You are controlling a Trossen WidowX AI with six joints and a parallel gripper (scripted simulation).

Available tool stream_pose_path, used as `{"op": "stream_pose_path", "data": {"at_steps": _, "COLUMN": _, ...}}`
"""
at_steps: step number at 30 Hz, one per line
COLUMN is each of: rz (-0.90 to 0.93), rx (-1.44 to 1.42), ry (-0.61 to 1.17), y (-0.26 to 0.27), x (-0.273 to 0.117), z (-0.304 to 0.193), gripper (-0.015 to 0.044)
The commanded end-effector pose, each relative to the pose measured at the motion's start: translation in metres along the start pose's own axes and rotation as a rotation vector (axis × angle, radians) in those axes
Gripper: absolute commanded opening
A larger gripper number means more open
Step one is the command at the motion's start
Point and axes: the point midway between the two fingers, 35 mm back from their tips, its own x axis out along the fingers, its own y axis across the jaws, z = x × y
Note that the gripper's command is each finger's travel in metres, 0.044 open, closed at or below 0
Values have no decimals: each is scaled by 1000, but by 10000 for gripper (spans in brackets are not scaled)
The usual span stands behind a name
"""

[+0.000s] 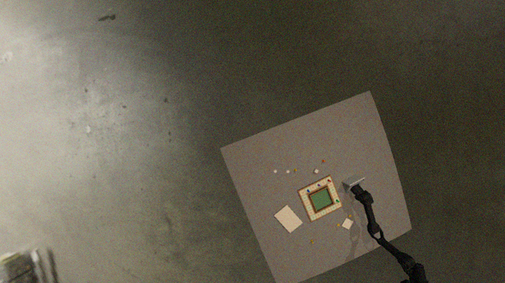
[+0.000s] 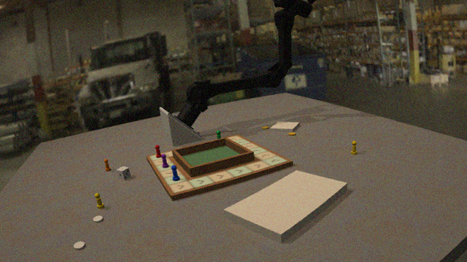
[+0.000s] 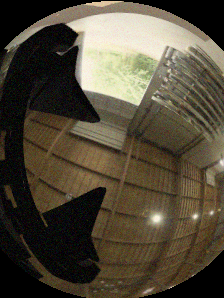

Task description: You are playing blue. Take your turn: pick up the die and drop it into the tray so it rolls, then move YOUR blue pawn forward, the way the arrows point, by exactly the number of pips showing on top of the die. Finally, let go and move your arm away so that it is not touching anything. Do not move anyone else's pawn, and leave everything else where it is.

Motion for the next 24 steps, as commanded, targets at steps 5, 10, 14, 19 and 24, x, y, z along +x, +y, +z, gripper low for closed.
{"op": "stream_pose_path", "data": {"at_steps": 5, "rz": 43, "rx": 124, "ry": 74, "y": 11, "x": 15, "z": -62, "gripper": 275}}
{"op": "stream_pose_path", "data": {"at_steps": 10, "rz": 108, "rx": 259, "ry": 163, "y": 38, "x": 32, "z": -130, "gripper": 275}}
{"op": "stream_pose_path", "data": {"at_steps": 14, "rz": 166, "rx": 297, "ry": 239, "y": 69, "x": 43, "z": -184, "gripper": 275}}
{"op": "stream_pose_path", "data": {"at_steps": 19, "rz": 244, "rx": 328, "ry": 313, "y": 110, "x": 52, "z": -234, "gripper": 275}}
{"op": "stream_pose_path", "data": {"at_steps": 24, "rz": 331, "rx": 399, "ry": 354, "y": 160, "x": 60, "z": -261, "gripper": 275}}
